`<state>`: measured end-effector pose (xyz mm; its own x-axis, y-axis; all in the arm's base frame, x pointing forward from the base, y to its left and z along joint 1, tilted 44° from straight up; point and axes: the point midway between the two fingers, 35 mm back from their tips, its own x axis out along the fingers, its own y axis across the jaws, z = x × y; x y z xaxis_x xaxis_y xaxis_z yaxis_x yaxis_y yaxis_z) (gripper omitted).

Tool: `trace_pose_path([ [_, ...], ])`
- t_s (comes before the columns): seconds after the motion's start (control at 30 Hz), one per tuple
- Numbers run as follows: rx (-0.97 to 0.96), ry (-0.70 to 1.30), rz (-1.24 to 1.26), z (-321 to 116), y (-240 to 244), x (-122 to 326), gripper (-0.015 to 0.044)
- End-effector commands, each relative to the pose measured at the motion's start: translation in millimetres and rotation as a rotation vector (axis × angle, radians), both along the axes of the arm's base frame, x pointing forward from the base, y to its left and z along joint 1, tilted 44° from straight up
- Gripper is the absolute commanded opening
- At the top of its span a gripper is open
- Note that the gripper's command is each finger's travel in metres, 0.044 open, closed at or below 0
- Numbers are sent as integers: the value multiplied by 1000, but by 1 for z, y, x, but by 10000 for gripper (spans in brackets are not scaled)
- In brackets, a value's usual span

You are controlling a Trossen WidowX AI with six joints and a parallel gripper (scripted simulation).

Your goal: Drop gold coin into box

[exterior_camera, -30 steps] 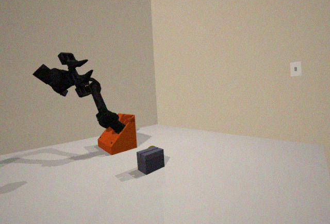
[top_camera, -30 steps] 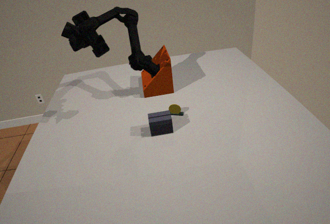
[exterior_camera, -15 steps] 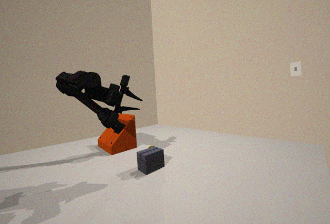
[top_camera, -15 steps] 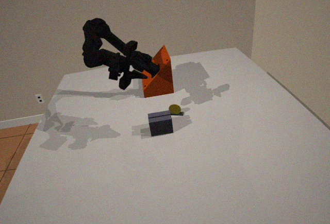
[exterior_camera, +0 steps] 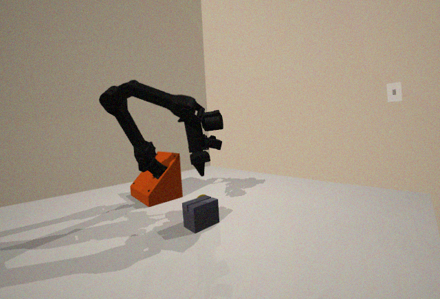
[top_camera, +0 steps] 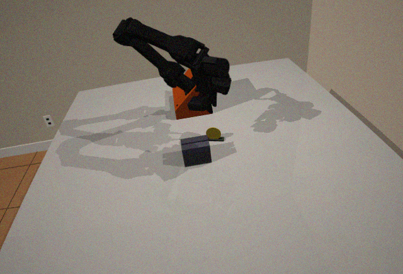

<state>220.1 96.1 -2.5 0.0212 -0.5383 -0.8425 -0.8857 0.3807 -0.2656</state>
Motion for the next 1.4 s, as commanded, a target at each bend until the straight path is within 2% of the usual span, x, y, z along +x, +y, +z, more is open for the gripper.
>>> trace_pose_path([
  [0.0, -195, 84, 233, -7, -5, -2, 161],
  [0.33, -195, 84, 233, -6, -6, 0, 161],
  [0.5, -197, 84, 233, -31, -30, 4, 161],
  [1.37, -197, 83, 234, -59, -57, 9, 161],
])
